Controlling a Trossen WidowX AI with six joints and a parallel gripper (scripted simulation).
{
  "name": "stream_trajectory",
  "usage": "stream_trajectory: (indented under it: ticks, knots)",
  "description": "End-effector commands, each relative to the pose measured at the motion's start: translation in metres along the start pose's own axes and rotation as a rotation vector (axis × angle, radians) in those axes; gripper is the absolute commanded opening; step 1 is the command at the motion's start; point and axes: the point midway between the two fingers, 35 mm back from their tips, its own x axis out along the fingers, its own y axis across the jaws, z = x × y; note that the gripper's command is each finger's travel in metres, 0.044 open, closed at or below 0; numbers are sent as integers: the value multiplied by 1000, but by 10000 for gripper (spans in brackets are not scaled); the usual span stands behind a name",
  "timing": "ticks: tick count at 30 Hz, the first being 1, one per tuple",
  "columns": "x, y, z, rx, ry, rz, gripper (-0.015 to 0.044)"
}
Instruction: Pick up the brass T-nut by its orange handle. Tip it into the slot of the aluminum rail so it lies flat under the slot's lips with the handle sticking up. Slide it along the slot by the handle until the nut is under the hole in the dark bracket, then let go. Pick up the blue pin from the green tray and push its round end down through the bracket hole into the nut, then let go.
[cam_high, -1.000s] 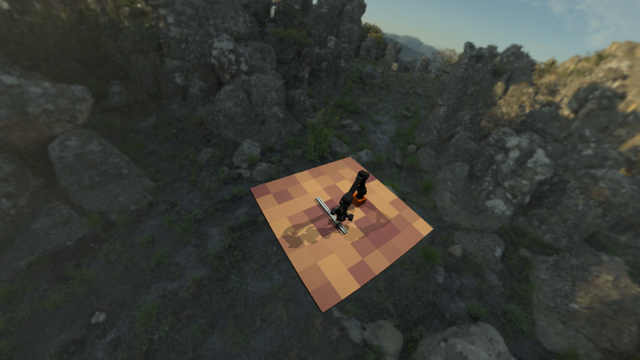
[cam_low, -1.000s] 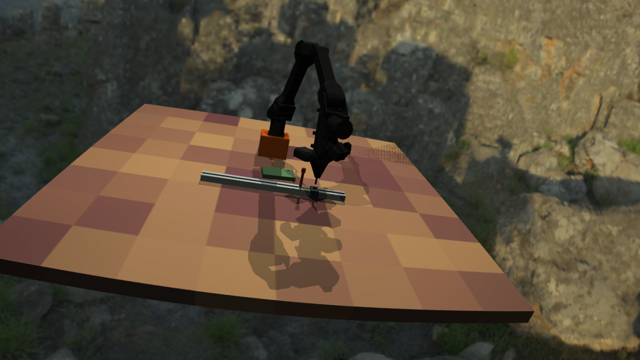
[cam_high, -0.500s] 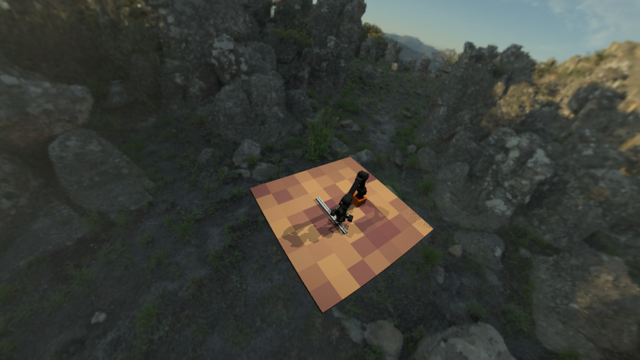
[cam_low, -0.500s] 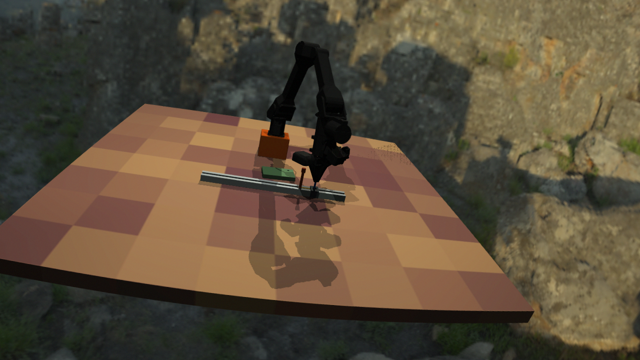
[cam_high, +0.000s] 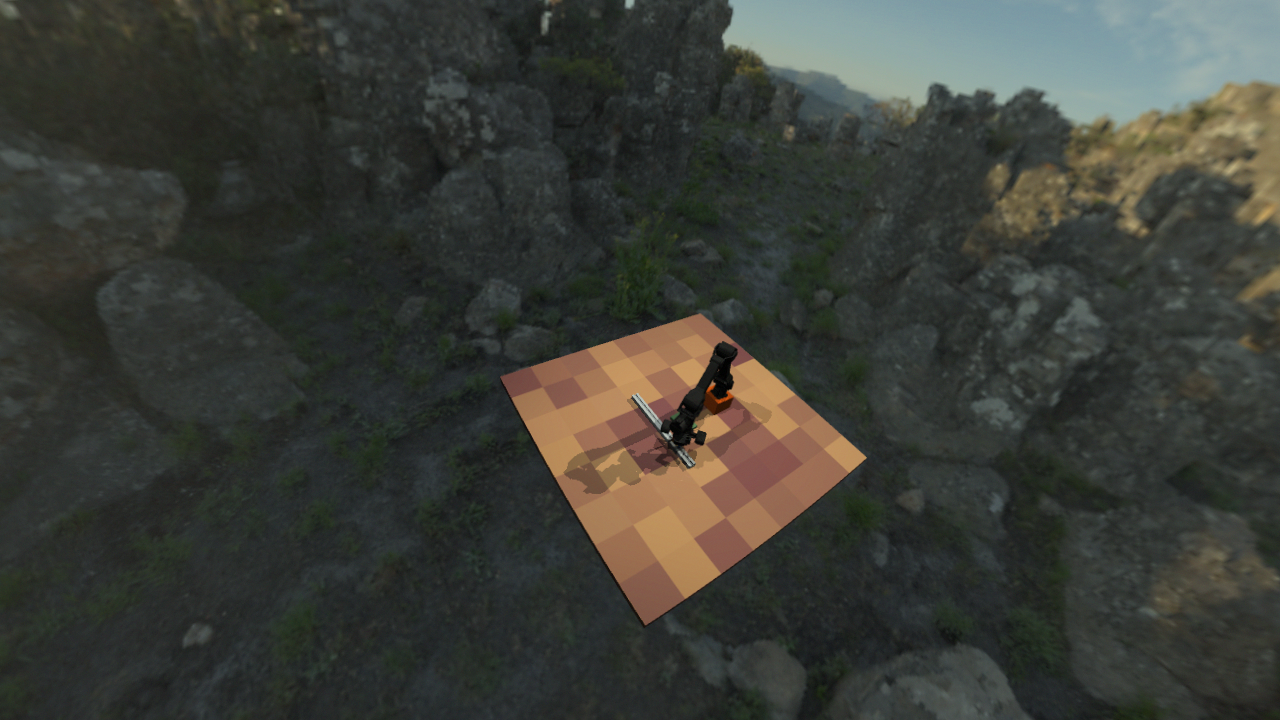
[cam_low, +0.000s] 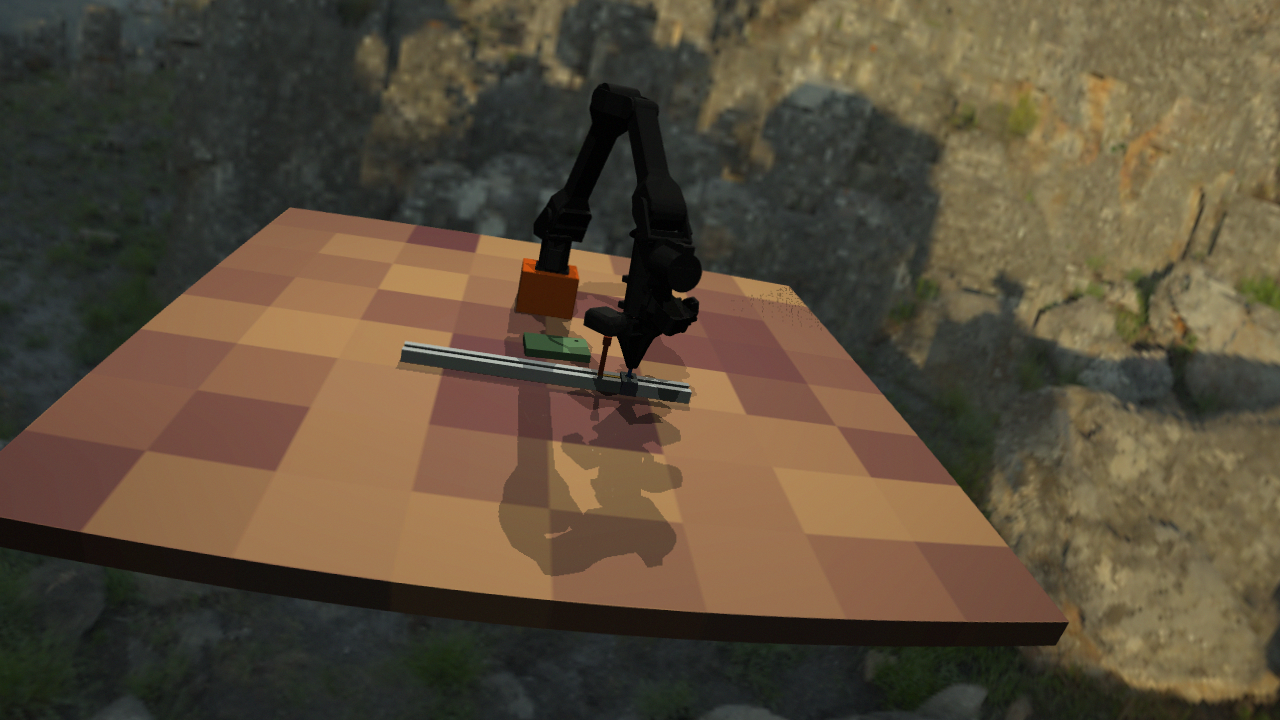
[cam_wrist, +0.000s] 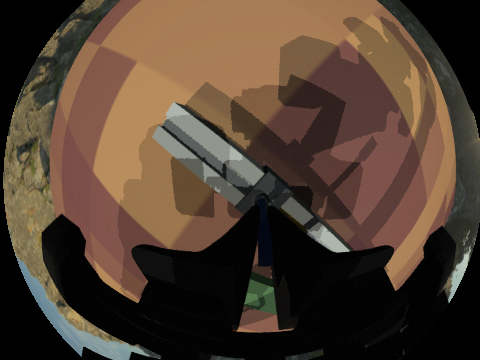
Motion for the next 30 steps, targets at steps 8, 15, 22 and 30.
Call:
stream_trajectory:
  ticks: [8,15,22,30]
  knots:
    - [2,0,-2,2,9,6,-150]
    - [1,0,-1,2,2,3,-150]
    - [1,-1,0,2,6,5,-150]
    - [2,-1,1,2,25,18,-150]
